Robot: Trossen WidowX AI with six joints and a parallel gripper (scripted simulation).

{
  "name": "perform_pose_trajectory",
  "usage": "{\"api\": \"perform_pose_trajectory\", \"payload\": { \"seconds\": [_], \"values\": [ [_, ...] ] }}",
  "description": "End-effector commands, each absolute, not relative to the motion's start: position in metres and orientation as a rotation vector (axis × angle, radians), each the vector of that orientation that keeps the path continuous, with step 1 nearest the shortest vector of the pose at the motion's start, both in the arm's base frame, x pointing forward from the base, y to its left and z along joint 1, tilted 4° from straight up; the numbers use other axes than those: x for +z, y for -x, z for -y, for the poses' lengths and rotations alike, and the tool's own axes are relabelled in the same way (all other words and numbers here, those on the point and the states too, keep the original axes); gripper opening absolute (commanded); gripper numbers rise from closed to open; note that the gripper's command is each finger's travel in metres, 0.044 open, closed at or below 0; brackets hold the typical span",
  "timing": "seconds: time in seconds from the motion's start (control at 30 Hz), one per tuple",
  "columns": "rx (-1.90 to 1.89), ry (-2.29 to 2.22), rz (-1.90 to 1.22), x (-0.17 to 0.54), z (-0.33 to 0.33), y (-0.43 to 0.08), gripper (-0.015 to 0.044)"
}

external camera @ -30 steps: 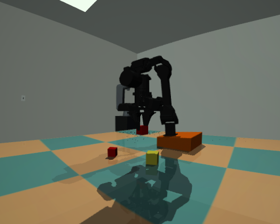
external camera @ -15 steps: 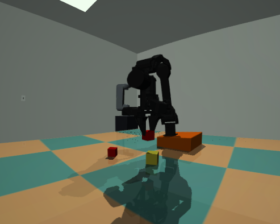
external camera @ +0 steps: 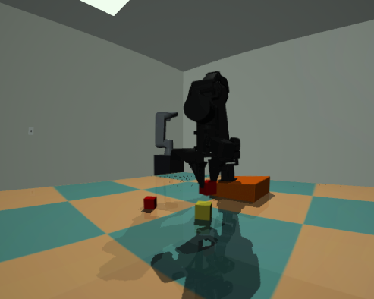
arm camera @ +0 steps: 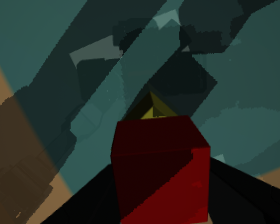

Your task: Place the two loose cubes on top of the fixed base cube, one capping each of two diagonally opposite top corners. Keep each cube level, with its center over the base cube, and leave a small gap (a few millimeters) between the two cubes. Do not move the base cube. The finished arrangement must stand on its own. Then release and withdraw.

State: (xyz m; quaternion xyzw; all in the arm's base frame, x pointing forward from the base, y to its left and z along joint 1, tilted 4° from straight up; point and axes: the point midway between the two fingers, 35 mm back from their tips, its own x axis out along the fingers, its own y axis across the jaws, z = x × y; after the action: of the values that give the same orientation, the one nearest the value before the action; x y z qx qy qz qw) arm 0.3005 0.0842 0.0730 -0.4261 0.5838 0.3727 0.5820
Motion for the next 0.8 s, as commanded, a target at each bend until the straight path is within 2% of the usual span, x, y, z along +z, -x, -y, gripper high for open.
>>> {"api": "perform_pose_trajectory", "payload": {
  "seconds": [0.0, 0.77],
  "values": [
    [0.857, 0.988, -1.359, 0.074, -0.087, -0.303, 0.0105],
    [0.855, 0.986, -1.36, 0.048, -0.085, -0.305, 0.0105]
  ]
}}
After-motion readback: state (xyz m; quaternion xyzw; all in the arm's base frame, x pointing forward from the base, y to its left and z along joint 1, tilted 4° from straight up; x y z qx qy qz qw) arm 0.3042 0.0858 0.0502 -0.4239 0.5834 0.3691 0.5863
